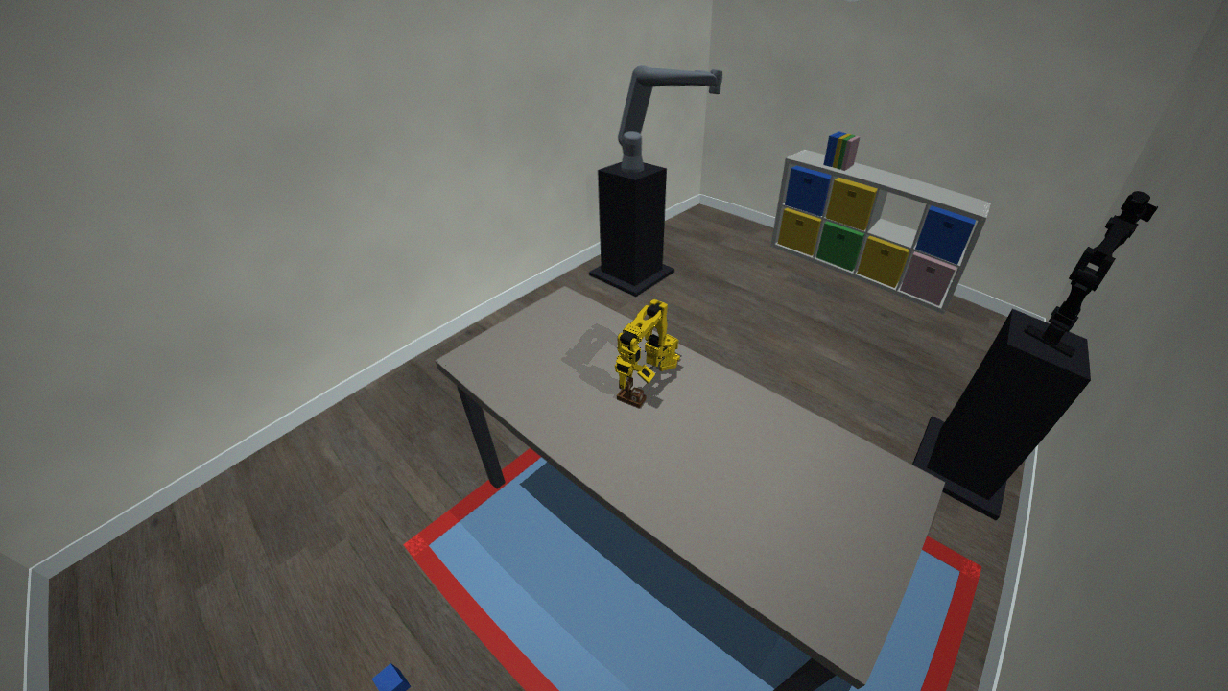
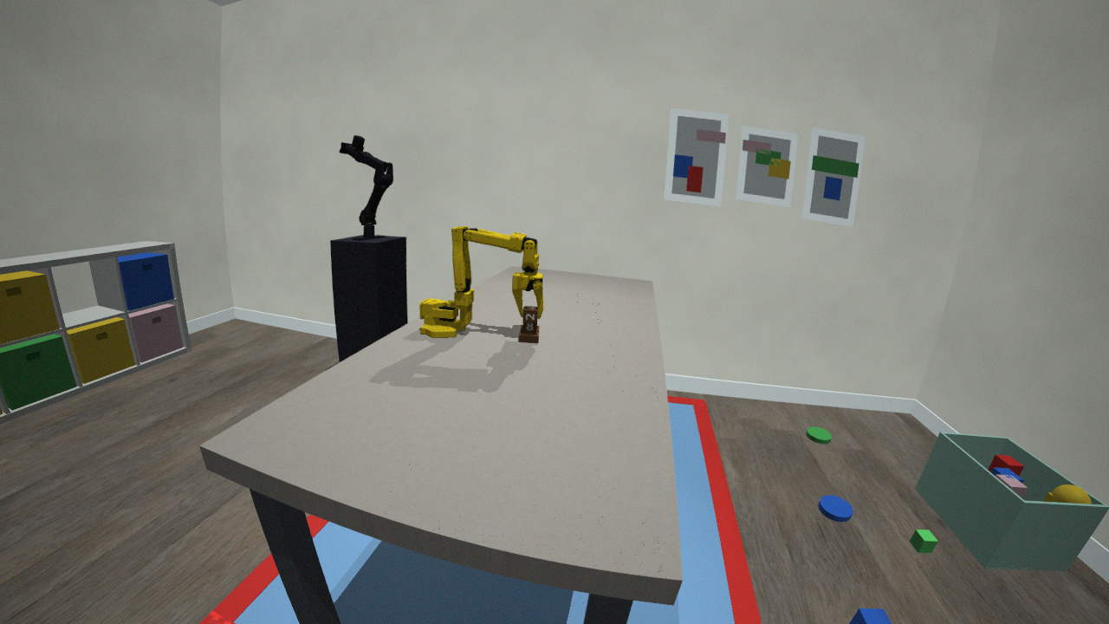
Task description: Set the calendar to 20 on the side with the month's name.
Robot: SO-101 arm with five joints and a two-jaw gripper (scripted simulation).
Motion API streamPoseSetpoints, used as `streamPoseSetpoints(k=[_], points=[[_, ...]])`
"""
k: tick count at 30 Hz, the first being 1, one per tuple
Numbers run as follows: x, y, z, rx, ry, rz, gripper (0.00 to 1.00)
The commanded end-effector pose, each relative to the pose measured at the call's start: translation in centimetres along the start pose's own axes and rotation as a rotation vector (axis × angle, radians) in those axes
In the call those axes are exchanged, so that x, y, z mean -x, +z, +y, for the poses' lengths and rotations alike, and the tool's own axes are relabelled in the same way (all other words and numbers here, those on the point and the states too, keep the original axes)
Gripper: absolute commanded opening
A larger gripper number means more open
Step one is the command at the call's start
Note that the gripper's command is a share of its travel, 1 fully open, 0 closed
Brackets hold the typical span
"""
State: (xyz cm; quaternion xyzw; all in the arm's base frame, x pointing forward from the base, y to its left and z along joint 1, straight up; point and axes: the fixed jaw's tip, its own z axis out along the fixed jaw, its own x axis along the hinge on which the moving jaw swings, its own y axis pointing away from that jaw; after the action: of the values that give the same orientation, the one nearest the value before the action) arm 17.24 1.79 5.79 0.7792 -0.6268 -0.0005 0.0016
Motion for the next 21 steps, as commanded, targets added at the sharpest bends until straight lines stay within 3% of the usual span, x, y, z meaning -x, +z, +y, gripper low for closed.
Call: streamPoseSetpoints(k=[1, 21], points=[[-0.21, -0.39, -0.31, -0.038, 0.019, 0.003, 0.00], [-0.21, 0.33, -0.33, -0.038, 0.019, 0.003, 0.00]])
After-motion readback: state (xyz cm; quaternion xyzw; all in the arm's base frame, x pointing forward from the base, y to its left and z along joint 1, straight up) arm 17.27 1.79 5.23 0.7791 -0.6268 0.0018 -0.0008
